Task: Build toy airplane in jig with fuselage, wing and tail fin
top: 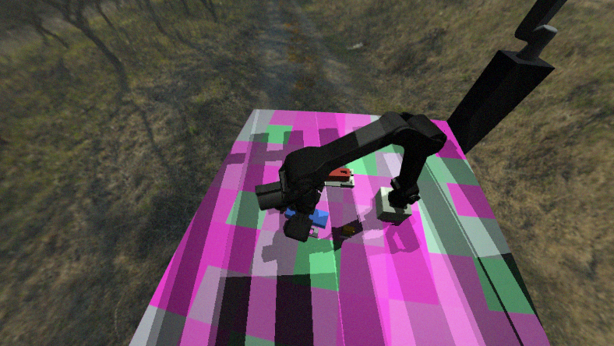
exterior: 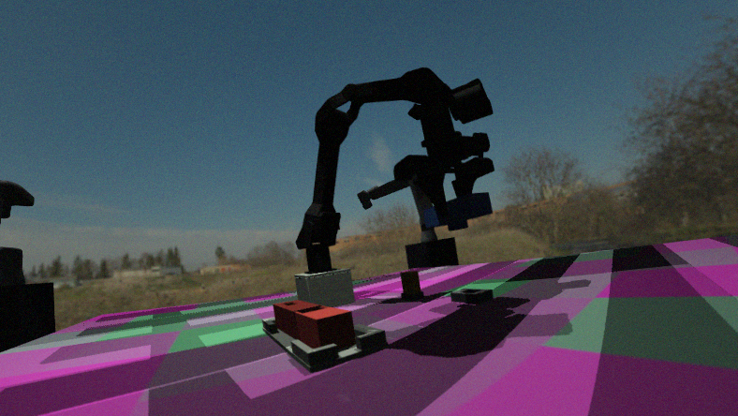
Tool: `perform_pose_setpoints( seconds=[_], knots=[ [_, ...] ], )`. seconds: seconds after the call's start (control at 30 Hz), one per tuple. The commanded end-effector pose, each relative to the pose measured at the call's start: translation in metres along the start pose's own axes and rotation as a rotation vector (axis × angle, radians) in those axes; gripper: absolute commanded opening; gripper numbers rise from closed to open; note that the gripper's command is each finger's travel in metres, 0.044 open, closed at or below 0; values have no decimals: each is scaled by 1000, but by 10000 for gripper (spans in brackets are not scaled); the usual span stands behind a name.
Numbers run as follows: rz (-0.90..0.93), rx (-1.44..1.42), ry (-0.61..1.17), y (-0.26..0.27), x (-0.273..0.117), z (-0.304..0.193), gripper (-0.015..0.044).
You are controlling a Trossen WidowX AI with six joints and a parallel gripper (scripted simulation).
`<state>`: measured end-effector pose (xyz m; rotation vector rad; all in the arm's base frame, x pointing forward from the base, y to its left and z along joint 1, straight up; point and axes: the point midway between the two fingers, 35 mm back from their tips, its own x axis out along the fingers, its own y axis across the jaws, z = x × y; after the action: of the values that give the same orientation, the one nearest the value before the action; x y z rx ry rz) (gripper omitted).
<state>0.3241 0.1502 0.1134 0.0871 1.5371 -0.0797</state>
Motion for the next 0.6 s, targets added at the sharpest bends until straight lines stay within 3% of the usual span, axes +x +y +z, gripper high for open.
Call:
perform_pose_setpoints(
  seconds=[0.0, 0.57],
  knots=[
    [-16, 58, -8, -15, 1, 5, 0],
    [-10, 315, -11, -68, 9, 22, 0]
  ],
)
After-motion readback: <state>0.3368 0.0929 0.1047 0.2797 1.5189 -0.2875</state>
